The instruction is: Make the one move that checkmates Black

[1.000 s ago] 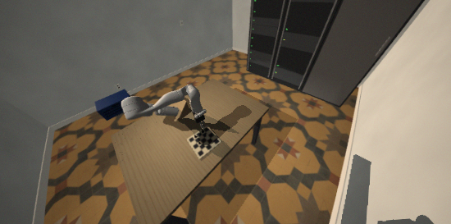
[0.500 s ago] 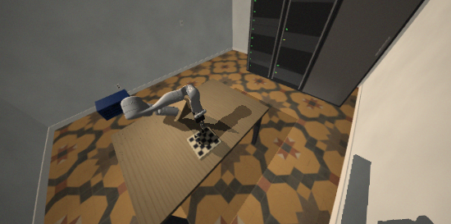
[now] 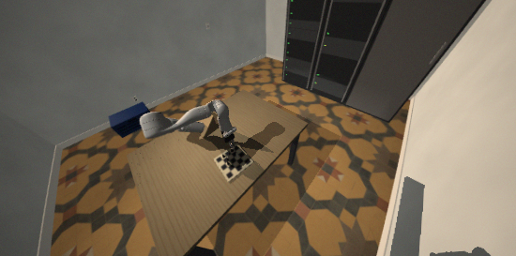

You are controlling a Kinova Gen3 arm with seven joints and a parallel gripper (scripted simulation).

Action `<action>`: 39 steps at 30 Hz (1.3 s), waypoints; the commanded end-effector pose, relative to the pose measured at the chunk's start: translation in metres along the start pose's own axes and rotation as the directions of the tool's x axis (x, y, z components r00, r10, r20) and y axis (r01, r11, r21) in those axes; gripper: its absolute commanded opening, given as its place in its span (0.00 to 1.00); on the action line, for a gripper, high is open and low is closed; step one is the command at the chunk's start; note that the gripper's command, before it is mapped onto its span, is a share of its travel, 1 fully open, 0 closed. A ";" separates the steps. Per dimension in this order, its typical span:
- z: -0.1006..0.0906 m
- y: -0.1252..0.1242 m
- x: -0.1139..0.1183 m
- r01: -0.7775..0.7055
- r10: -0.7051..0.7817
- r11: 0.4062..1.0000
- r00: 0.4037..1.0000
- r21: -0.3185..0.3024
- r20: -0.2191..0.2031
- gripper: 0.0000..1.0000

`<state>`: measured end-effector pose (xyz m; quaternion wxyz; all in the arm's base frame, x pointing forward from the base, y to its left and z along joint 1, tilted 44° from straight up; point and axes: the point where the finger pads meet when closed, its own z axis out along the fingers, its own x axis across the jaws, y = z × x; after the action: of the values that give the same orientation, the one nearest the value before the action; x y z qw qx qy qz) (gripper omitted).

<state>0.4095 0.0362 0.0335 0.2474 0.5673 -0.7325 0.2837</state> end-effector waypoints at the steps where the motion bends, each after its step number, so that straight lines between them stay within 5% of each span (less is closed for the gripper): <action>1: 0.021 -0.001 0.001 -0.001 0.001 1.000 1.000 -0.002 -0.003 0.00; 16: 0.072 0.000 0.002 0.000 0.000 1.000 1.000 -0.002 -0.002 0.00; 39: 0.074 -0.002 0.001 -0.004 0.004 1.000 1.000 -0.001 0.000 0.00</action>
<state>0.4061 -0.0158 -0.0173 0.2513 0.5676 -0.7315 0.2820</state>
